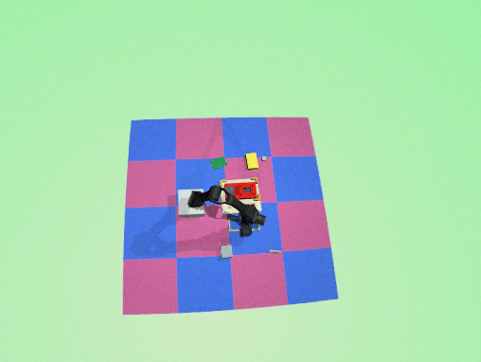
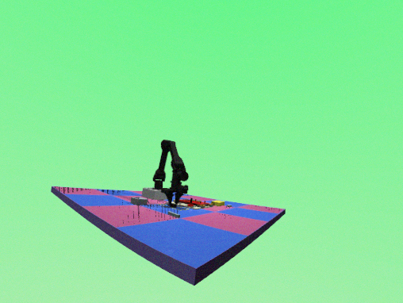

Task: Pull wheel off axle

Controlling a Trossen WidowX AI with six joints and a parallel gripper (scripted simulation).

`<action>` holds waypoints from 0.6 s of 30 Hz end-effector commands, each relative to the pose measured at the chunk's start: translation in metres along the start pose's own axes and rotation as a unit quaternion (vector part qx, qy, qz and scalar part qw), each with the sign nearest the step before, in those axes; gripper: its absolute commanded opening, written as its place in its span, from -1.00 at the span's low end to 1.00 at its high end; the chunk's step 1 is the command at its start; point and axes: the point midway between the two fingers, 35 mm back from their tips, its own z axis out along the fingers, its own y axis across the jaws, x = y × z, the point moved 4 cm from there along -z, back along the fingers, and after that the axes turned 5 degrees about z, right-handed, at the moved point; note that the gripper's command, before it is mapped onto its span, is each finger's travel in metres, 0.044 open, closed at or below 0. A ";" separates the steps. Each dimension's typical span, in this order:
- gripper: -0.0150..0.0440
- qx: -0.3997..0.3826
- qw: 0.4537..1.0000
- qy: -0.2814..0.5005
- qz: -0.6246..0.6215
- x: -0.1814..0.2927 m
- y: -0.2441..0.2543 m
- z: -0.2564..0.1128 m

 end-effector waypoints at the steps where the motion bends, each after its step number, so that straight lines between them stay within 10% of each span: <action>1: 0.53 0.002 1.000 -0.006 0.000 -0.003 -0.001 -0.021; 9: 0.53 0.002 1.000 -0.008 -0.001 -0.001 0.000 -0.058; 18: 1.00 0.001 1.000 -0.007 -0.002 0.043 0.014 -0.082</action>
